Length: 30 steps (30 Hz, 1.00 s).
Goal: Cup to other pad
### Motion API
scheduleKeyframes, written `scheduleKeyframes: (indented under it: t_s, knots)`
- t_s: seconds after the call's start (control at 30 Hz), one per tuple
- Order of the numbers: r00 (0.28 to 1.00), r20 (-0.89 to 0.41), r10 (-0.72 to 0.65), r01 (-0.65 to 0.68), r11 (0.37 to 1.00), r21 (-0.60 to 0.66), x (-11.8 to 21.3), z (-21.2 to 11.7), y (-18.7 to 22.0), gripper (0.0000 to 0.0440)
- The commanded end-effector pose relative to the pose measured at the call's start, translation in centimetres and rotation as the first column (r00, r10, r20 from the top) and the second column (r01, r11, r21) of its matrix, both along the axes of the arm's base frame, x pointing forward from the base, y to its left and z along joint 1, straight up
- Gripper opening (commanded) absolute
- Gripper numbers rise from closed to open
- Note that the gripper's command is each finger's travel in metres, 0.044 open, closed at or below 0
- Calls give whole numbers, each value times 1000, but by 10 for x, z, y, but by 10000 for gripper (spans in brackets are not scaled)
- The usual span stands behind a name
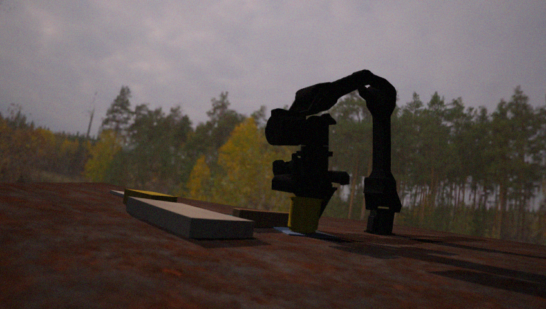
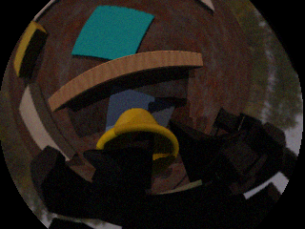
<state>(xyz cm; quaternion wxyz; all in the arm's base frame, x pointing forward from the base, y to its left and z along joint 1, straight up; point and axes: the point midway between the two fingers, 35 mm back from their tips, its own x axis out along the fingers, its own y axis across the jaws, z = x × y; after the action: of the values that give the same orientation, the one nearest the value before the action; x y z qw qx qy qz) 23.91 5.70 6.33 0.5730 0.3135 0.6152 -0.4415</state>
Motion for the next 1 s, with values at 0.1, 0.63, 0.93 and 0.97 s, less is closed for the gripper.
scheduleKeyframes:
  t_s: [0.1,0.63,0.93,0.97]
  knots:
    - [999,22,40,-40,999,-1,3,-2,-4,8]
    - [992,116,-39,35,999,33,17,36,-14,7]
    - [977,181,-116,108,993,54,29,59,-28,14]
    - [974,189,-124,116,992,56,31,61,-30,13]
